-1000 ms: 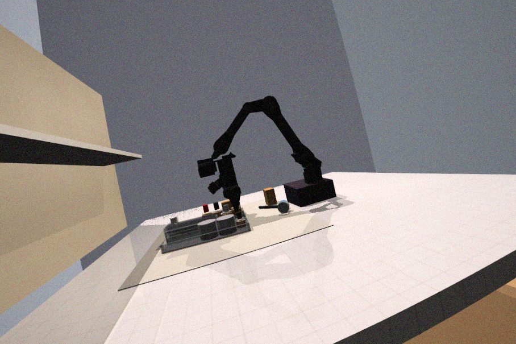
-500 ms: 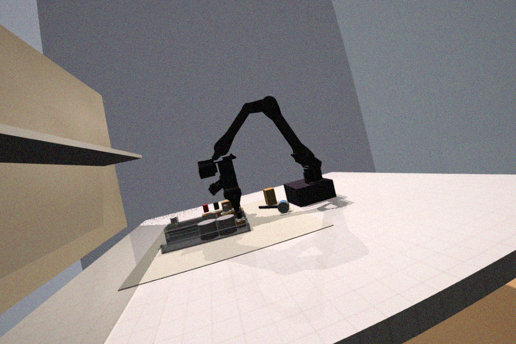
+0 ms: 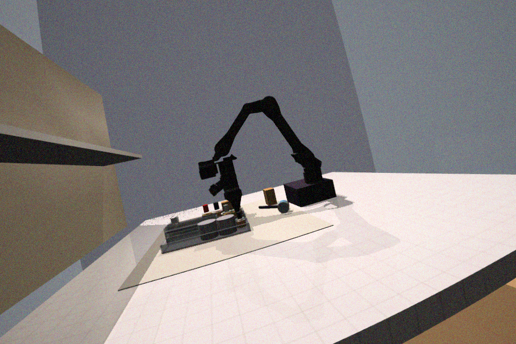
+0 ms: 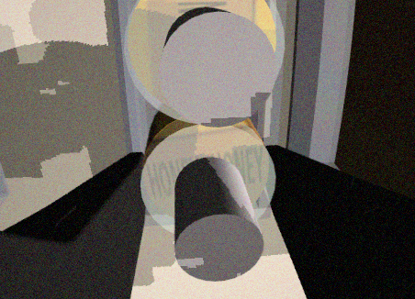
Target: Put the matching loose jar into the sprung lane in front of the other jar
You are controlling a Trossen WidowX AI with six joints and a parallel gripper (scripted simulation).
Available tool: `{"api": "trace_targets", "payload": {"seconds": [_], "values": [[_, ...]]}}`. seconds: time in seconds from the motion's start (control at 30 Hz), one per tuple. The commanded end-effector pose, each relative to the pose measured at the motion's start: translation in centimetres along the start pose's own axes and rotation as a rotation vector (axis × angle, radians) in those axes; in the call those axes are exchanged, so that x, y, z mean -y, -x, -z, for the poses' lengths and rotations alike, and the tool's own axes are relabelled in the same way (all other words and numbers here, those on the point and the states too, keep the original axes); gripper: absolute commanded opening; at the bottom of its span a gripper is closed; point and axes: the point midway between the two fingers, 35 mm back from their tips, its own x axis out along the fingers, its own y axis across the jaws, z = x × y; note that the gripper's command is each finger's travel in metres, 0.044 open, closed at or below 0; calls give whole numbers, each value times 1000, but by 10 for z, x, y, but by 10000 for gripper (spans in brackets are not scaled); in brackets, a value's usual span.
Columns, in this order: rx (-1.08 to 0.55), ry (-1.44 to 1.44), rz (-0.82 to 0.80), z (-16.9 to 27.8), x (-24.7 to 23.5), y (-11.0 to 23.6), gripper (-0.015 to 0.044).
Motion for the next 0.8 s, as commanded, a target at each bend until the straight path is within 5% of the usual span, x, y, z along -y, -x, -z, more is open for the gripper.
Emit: {"api": "trace_targets", "payload": {"seconds": [0.0, 0.77], "values": [[14, -3, -1, -3, 0, 0, 0], [14, -3, -1, 1, 0, 0, 0]]}}
